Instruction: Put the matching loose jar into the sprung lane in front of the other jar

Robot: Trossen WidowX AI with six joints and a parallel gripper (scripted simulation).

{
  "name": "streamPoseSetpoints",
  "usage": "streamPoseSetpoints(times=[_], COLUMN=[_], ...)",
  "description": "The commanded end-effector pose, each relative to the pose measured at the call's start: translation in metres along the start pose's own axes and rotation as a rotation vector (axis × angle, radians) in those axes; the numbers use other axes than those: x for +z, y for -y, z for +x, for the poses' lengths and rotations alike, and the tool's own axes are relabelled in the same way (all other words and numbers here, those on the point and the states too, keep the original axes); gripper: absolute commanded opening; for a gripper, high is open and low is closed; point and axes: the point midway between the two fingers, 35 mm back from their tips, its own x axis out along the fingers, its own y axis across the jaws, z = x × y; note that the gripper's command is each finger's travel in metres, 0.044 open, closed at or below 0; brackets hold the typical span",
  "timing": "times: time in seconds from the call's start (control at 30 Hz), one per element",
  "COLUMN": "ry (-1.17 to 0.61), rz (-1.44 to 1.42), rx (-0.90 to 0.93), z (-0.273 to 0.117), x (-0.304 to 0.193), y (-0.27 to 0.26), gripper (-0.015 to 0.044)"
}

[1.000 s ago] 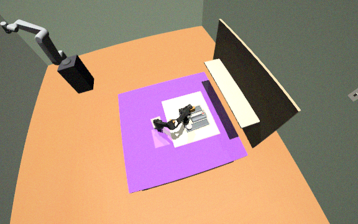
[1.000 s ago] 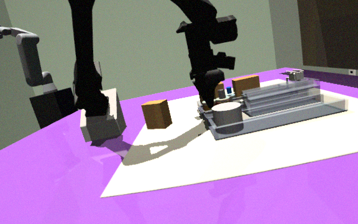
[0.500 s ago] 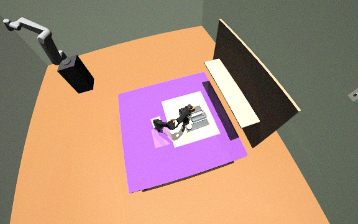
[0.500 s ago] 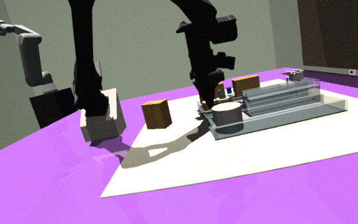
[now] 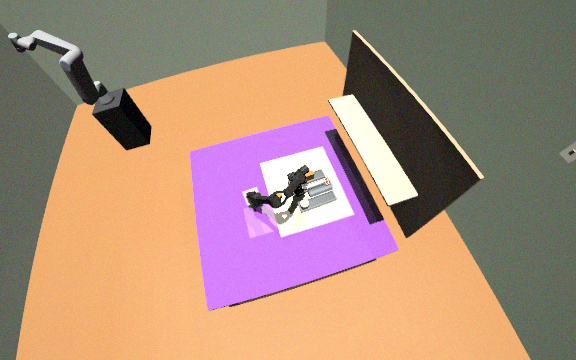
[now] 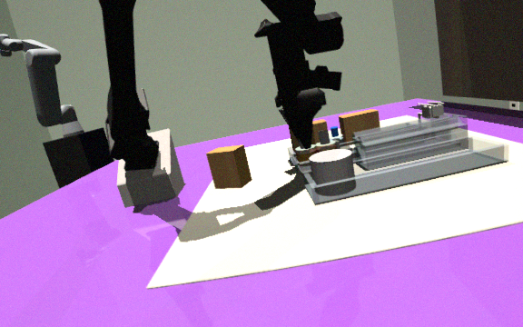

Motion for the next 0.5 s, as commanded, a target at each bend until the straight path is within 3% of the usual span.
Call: streamPoseSetpoints(times=[0.0, 0.47], ry=[-0.004, -0.006], rz=[0.008, 0.006], rx=[0.005, 0.006], z=[-0.002, -0.004], x=[-0.002, -0.046], y=[0.001, 0.0], gripper=[0.0278, 0.0278])
